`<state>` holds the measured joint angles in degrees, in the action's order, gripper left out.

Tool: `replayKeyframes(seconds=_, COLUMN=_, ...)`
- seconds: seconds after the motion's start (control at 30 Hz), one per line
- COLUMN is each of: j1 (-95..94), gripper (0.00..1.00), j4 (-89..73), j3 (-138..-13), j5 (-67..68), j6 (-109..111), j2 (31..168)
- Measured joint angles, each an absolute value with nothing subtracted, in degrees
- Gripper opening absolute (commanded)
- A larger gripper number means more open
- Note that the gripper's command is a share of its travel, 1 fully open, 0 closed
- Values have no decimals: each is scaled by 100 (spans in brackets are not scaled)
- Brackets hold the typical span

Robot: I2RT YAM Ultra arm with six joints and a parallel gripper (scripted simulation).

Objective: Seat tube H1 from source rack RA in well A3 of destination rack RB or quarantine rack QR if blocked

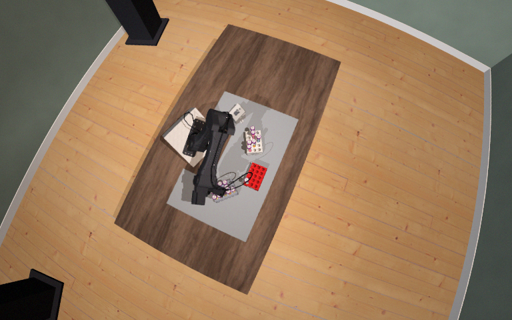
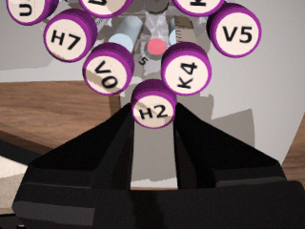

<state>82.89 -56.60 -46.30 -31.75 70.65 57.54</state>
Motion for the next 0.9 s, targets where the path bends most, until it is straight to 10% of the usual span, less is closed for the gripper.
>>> replayKeyframes(seconds=0.7, j1=8267, gripper=0, j4=-5629, j3=-4615, j5=-3168, j6=7019, j2=5752)
replayKeyframes(seconds=0.73, j1=8267, gripper=24, j4=-5629, j3=-4615, j5=-3168, j6=7019, j2=5752)
replayKeyframes(seconds=0.9, j1=8270, gripper=24, j4=-5625, j3=-4615, j5=-3168, j6=7019, j2=5752)
